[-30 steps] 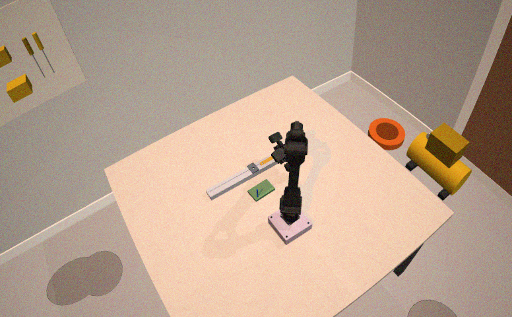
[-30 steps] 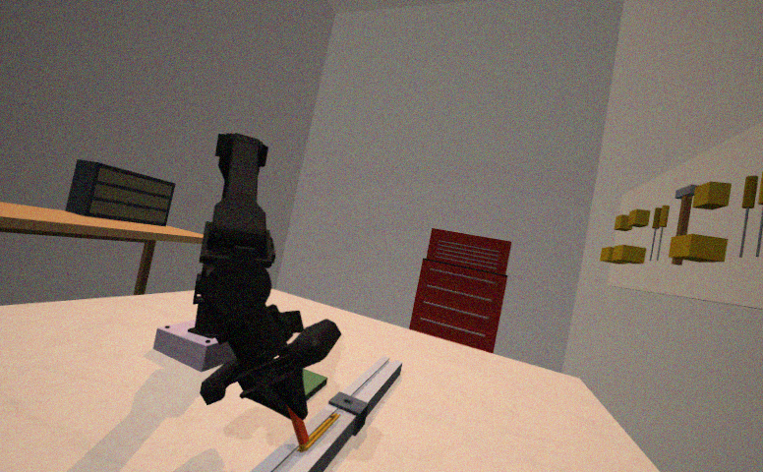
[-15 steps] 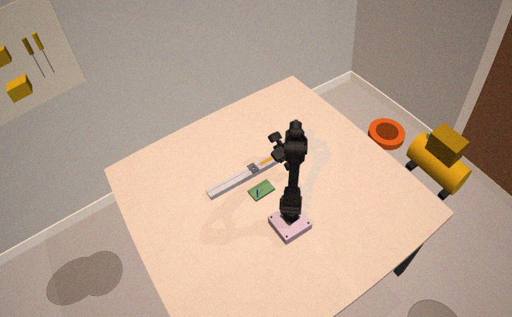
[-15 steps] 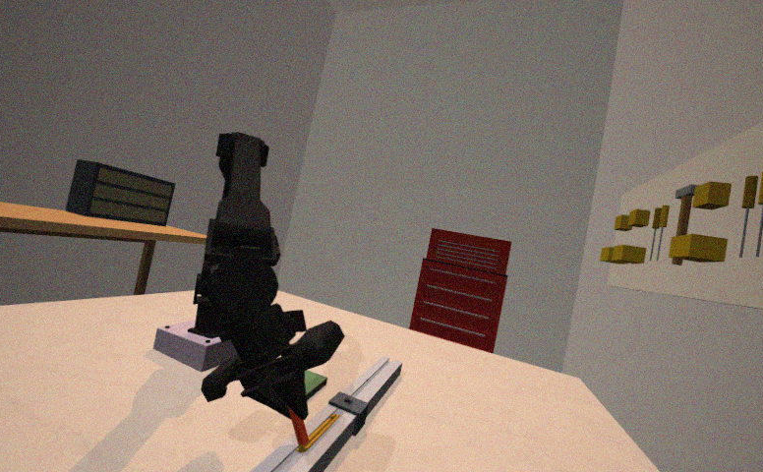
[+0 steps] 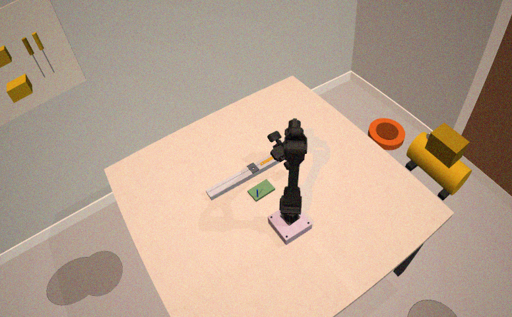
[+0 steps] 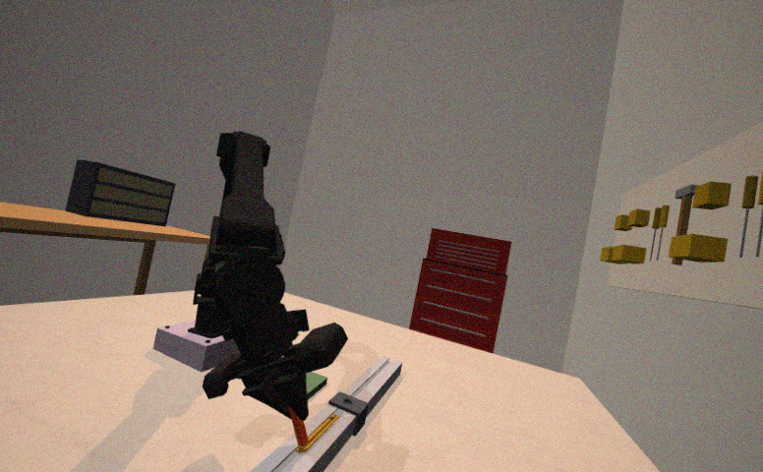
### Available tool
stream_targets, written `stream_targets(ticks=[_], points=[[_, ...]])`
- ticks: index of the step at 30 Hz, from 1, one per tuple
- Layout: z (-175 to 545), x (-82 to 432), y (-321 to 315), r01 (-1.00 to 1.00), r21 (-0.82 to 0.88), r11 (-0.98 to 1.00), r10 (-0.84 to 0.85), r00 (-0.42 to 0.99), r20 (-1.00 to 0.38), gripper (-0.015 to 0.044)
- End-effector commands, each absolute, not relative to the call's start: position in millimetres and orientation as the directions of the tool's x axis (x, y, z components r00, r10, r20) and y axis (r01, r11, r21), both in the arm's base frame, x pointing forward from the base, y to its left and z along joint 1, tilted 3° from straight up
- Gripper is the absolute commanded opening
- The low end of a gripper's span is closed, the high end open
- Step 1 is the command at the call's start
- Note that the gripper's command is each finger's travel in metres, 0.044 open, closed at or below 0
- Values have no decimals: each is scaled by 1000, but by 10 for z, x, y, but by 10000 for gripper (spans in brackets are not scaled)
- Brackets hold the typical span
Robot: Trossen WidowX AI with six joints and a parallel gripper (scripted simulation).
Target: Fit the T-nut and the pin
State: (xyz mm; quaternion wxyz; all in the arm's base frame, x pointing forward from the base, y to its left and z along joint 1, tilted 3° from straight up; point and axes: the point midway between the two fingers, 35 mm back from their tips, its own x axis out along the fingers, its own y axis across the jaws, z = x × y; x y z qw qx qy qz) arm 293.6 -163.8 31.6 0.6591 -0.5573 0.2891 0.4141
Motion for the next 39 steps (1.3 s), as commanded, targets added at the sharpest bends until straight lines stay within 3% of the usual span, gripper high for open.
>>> stream_targets(ticks=[1, 39], points=[[335, 2958, -1655, -872, -488, 39, 220, 484, -847, -150], [349, 2997, -1659, -909, -413, 45, 228, 412, -882, -150]])
